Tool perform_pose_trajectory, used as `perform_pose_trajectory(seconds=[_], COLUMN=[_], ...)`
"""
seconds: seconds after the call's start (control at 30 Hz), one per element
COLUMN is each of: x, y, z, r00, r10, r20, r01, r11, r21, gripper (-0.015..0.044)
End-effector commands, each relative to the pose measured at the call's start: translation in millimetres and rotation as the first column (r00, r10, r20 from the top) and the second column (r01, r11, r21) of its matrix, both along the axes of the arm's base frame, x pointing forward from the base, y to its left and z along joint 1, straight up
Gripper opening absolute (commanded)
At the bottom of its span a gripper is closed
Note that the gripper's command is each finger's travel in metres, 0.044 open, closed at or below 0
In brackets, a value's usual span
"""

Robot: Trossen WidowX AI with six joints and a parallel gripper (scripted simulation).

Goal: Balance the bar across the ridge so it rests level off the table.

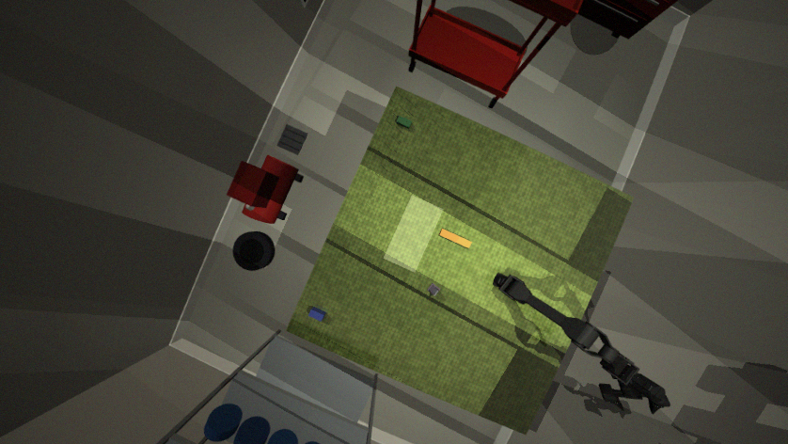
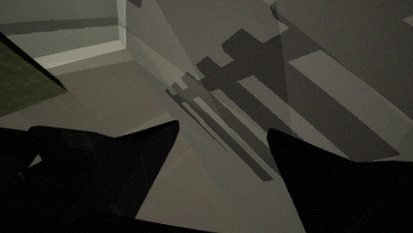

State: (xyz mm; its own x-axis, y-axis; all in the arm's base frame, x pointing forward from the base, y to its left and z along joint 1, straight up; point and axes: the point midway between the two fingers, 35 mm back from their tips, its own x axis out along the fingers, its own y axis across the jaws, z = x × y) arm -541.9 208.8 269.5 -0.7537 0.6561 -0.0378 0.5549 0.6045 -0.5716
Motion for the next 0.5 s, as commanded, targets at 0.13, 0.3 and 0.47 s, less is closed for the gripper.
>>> perform_pose_trajectory(seconds=[0.13, 0.3, 0.47], x=[7.1, 25.2, 45.4], y=[12.7, 41.7, 69.6], z=[-0.4, -1.6, -3.1], r00=[1.000, 0.998, 0.995], r10=[-0.017, -0.059, -0.103], r20=[0.001, 0.002, 0.003], r01=[0.017, 0.059, 0.103], r11=[1.000, 0.996, 0.989], r21=[-0.018, -0.062, -0.107], gripper=[0.0315, 0.0315, 0.0315])
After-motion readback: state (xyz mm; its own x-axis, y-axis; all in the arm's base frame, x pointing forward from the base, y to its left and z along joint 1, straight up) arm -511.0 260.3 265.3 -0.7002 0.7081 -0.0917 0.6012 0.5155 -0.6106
